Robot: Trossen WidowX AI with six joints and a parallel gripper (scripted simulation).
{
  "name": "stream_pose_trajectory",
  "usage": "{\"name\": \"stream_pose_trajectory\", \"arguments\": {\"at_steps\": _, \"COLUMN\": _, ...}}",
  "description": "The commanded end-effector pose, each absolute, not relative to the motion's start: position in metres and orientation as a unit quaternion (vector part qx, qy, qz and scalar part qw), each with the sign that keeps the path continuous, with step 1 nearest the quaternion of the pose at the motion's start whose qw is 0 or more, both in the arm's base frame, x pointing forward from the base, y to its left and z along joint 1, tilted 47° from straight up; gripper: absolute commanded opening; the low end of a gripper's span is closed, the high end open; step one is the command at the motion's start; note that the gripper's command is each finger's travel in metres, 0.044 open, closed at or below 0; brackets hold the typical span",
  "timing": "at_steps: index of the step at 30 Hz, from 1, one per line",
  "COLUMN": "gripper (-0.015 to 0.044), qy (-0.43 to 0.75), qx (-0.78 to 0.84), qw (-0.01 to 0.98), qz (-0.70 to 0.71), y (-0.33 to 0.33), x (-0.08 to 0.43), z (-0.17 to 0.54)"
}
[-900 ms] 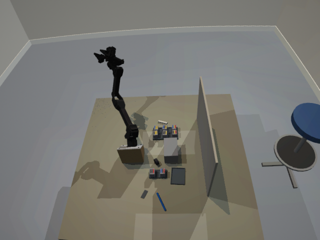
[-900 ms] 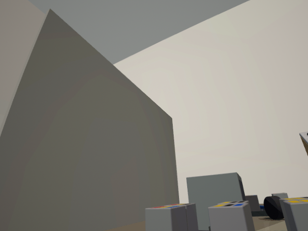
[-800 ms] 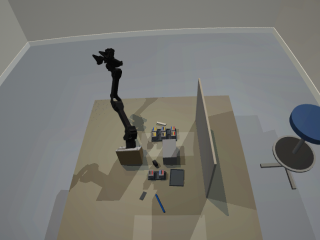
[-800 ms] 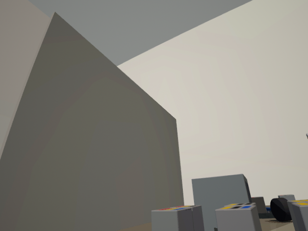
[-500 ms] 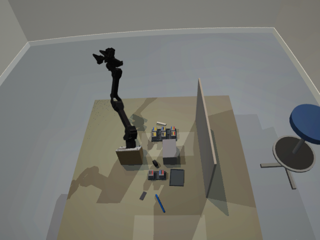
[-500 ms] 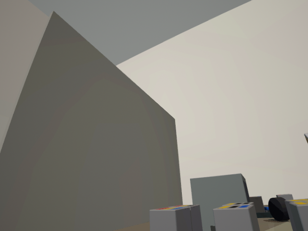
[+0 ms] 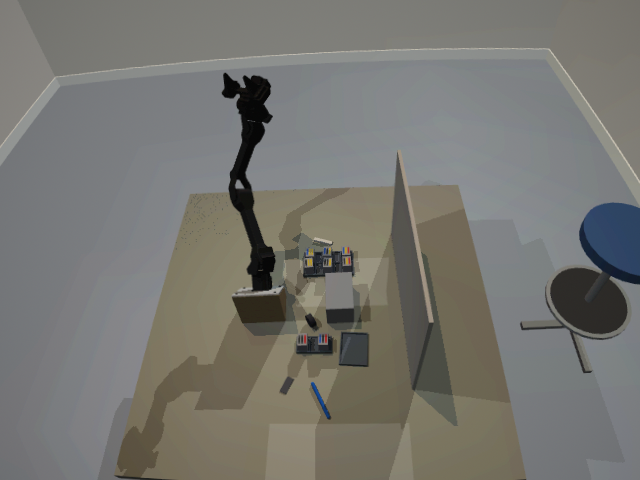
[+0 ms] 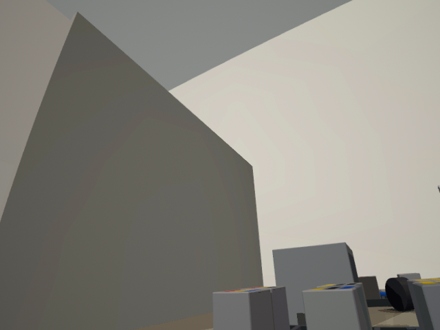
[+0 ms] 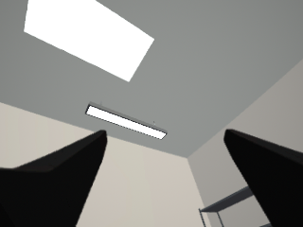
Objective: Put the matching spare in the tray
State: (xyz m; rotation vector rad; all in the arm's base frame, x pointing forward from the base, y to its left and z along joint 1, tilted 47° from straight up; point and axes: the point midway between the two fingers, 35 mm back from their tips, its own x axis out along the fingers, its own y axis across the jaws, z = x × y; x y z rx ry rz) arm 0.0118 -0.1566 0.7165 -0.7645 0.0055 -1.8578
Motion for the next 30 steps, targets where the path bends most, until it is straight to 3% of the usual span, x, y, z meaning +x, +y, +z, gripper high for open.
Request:
{"name": "stream_pose_trajectory", "arguments": {"at_steps": 1, "gripper": 0.044, "qy": 0.04, "qx": -0.362, "qw": 0.554, "qz": -0.749, "y": -0.181, "x": 0.055, "z": 0.706}}
{"name": "stream_pose_trajectory", "arguments": {"at_steps": 13, "gripper": 0.044, "qy": 0.146, "qx": -0.445, "qw": 0.626, "qz": -0.623, "y": -0.243, "x": 0.178, "z": 0.648}}
{"name": "stream_pose_trajectory", "arguments": {"at_steps": 30, "gripper": 0.044, "qy": 0.296, "qx": -0.449, "qw": 0.78, "qz": -0.321, "y": -0.277, "x": 0.353, "z": 0.468}}
